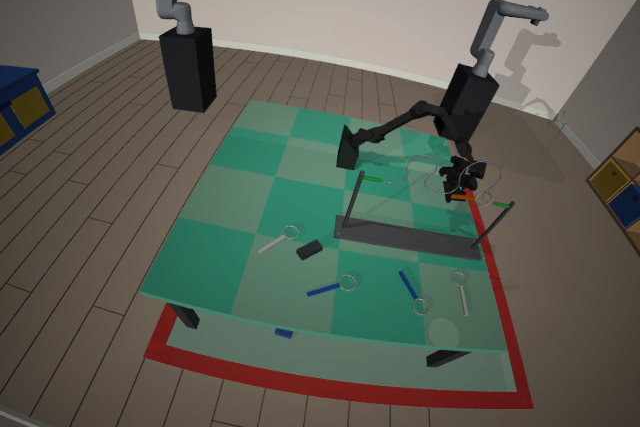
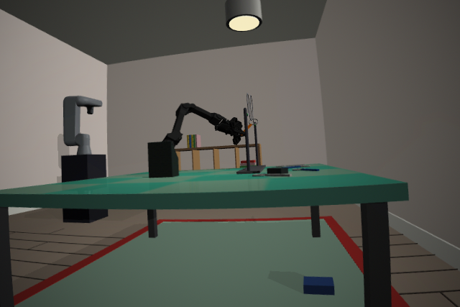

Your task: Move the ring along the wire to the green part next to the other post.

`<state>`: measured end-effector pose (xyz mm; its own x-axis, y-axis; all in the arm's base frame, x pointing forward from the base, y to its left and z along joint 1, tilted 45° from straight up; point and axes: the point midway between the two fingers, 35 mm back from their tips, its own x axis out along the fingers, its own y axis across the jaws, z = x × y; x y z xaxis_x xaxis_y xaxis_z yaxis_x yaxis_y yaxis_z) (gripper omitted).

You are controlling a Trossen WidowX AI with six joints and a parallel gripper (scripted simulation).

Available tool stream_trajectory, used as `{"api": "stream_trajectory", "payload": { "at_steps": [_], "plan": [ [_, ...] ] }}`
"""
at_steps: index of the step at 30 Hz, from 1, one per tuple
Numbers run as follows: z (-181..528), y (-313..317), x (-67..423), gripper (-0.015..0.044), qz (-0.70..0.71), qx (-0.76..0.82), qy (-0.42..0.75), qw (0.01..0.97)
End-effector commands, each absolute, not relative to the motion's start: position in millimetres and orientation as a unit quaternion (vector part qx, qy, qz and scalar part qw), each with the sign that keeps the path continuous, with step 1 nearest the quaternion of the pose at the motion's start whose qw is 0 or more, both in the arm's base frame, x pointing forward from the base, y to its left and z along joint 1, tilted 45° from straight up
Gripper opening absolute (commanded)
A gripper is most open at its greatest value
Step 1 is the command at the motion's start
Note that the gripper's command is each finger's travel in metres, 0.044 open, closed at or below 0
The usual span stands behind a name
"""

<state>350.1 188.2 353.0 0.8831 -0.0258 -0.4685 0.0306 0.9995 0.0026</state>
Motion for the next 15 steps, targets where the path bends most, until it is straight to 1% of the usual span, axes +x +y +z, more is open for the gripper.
{"api": "stream_trajectory", "payload": {
  "at_steps": [1,15],
  "plan": [
    [352.7,173.6,349.4,-0.015,-0.028,-0.038,0.242,0.969],
    [366.2,122.8,347.6,-0.015,-0.073,-0.207,0.238,0.946]
  ]
}}
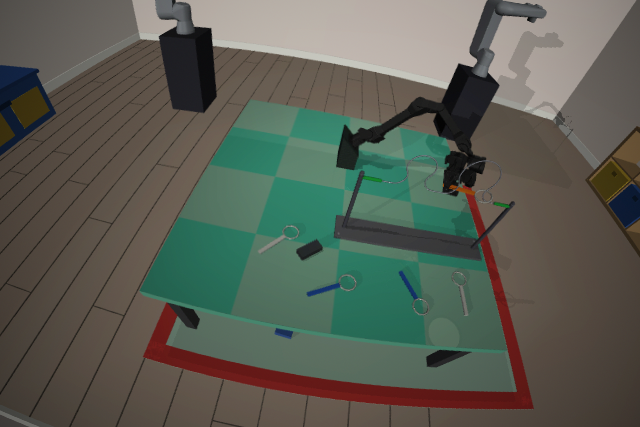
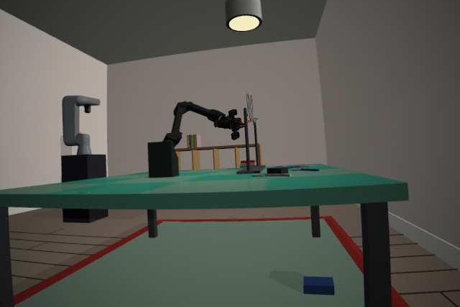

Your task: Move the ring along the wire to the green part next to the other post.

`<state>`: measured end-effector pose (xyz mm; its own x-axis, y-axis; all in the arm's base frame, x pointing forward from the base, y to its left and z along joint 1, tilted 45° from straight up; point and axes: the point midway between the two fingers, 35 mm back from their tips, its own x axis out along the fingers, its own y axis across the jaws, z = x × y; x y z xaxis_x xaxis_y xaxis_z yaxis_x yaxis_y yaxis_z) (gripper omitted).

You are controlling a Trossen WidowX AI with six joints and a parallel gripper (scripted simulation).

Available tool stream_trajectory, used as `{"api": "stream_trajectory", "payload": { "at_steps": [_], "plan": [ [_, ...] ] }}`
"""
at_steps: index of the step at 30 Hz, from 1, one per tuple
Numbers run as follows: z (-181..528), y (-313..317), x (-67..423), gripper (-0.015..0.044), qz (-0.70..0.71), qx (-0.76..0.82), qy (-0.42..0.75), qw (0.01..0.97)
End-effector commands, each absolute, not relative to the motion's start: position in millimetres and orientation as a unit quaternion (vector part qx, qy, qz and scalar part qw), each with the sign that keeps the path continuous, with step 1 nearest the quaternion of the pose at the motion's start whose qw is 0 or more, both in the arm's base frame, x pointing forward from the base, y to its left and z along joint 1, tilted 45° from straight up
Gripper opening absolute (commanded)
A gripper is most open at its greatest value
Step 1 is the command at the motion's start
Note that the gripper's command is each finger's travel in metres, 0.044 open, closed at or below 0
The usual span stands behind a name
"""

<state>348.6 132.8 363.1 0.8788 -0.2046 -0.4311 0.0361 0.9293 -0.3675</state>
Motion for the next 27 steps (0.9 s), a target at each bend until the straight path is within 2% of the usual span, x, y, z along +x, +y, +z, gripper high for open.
{"api": "stream_trajectory", "payload": {
  "at_steps": [1,27],
  "plan": [
    [367.8,119.4,347.4,-0.015,-0.076,-0.218,0.237,0.943],
    [429.3,55.9,344.2,-0.015,-0.143,-0.477,0.216,0.84]
  ]
}}
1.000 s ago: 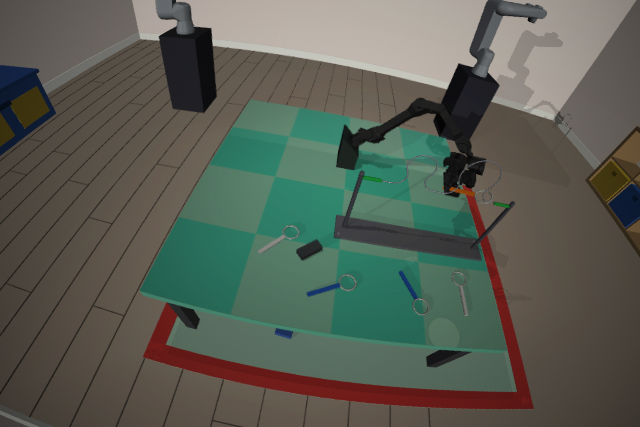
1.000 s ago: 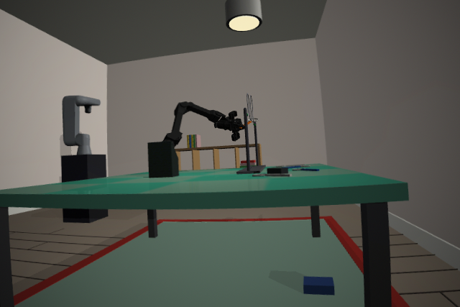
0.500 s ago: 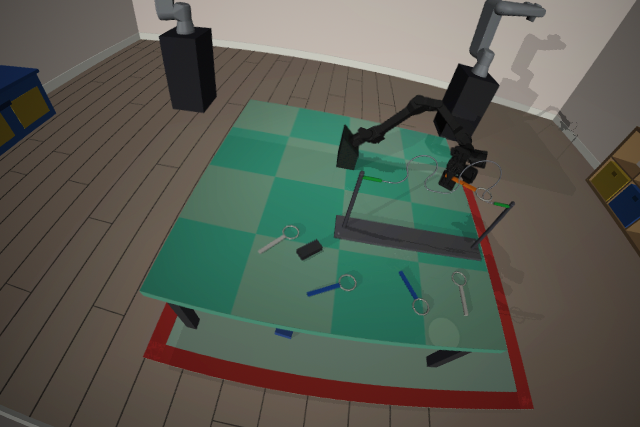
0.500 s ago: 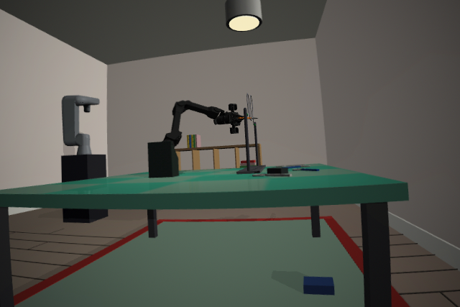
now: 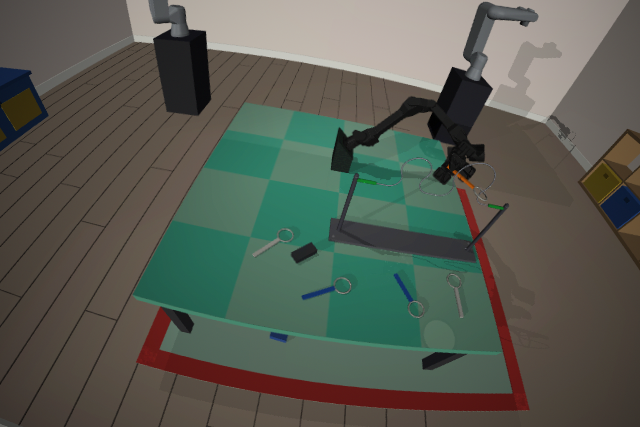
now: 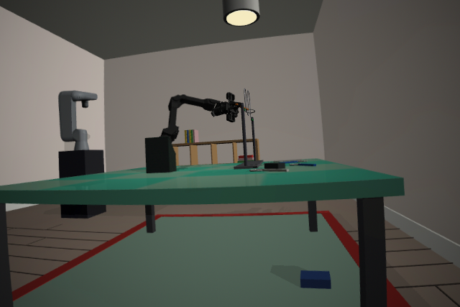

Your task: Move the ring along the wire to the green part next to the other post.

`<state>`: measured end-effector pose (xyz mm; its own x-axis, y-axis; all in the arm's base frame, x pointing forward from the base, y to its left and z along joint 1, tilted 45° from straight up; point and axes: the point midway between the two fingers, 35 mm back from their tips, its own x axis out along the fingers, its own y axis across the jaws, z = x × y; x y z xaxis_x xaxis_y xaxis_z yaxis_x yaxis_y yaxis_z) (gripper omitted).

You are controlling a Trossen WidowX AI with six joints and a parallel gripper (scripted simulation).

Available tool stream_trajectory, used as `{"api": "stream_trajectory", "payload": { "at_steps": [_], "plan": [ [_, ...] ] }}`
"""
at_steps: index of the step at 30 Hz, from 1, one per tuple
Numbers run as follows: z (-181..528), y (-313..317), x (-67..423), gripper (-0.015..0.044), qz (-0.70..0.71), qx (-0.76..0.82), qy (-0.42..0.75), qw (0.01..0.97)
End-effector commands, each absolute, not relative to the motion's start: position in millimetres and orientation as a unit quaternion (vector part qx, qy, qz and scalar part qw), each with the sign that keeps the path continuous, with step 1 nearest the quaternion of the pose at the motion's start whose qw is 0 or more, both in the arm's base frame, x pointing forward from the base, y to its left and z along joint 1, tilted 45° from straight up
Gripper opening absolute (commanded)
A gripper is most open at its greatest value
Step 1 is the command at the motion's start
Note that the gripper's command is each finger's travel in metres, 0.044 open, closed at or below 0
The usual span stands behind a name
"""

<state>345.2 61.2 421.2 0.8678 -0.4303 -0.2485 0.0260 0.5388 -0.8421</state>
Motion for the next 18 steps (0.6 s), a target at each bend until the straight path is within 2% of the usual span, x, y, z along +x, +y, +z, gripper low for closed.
{"api": "stream_trajectory", "payload": {
  "at_steps": [1,18],
  "plan": [
    [431.5,54.8,344.1,-0.015,-0.144,-0.483,0.215,0.837],
    [456.4,45.0,343.2,-0.015,-0.152,-0.517,0.212,0.816]
  ]
}}
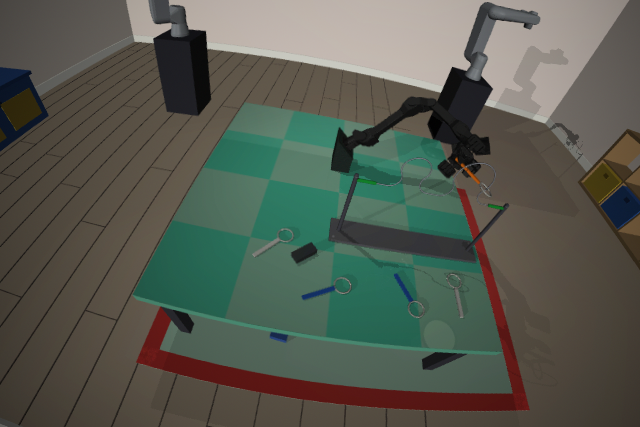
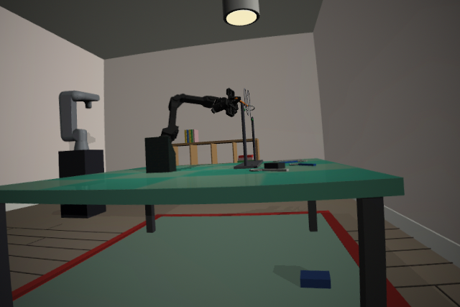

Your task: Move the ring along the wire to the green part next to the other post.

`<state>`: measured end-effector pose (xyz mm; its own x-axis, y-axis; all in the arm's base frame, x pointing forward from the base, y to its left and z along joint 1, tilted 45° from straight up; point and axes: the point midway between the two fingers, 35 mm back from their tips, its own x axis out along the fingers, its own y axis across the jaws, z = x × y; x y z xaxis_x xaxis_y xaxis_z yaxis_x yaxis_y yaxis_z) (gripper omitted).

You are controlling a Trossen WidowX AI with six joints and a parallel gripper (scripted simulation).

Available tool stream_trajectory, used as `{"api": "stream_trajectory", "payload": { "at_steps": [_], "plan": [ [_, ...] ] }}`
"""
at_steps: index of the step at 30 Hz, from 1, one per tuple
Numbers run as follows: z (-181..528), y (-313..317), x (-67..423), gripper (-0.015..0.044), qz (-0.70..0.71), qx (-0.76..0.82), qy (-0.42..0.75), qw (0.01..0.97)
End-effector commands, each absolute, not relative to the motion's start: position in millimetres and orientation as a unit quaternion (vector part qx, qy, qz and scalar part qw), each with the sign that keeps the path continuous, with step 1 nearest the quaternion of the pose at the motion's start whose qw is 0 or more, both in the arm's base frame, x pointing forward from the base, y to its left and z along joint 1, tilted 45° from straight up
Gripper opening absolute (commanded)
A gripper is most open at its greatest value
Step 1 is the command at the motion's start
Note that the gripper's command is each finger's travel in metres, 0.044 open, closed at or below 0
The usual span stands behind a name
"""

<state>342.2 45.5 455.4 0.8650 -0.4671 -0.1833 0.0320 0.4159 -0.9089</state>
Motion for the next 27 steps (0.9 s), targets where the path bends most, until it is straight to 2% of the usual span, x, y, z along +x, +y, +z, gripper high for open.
{"api": "stream_trajectory", "payload": {
  "at_steps": [1,27],
  "plan": [
    [456.8,44.9,343.1,-0.015,-0.152,-0.515,0.212,0.817],
    [449.8,50.2,343.5,-0.015,-0.116,-0.387,0.228,0.886]
  ]
}}
